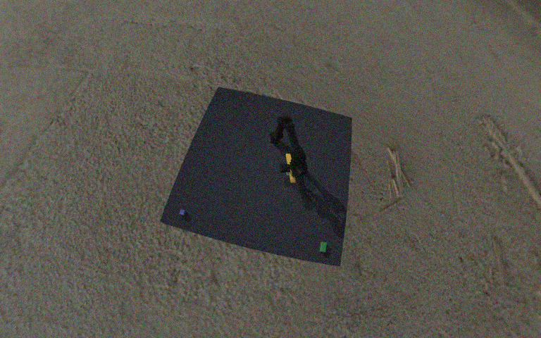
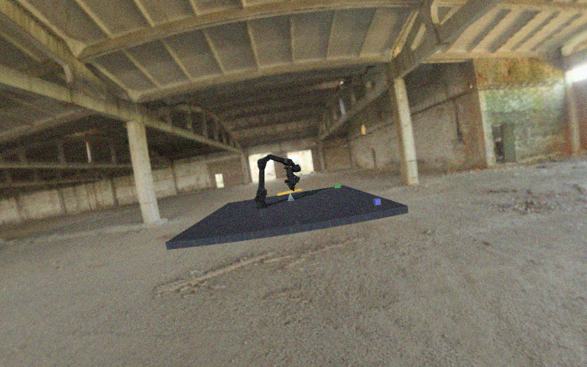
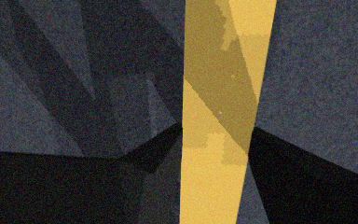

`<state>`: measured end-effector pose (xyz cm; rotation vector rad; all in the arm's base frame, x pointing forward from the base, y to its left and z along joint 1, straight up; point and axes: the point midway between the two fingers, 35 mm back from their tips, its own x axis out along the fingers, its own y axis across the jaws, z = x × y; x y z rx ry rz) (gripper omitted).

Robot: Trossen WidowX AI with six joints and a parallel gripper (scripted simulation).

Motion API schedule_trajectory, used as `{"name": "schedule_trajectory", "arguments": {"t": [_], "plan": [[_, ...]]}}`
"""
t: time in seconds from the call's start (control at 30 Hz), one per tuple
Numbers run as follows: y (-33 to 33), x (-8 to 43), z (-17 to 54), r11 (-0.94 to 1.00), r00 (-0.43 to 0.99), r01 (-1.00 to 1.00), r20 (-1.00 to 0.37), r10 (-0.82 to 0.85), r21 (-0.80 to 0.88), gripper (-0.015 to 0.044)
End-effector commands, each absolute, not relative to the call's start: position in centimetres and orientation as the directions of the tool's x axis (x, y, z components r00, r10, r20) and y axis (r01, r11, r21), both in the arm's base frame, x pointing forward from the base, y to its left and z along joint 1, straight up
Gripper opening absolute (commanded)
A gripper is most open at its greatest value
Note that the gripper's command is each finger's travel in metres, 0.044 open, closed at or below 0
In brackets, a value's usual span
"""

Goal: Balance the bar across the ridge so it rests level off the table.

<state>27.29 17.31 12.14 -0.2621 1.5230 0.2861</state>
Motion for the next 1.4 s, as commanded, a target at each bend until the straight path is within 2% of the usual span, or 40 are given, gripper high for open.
{"name": "schedule_trajectory", "arguments": {"t": [0.0, 1.37], "plan": [[17.24, 27.29, 12.02, 0.940, 0.026, -0.341, -1.000, 0.017, 0.007, 0.0000], [17.24, 27.29, 11.67, 0.940, 0.026, -0.341, -1.000, 0.017, 0.007, 0.0000]]}}
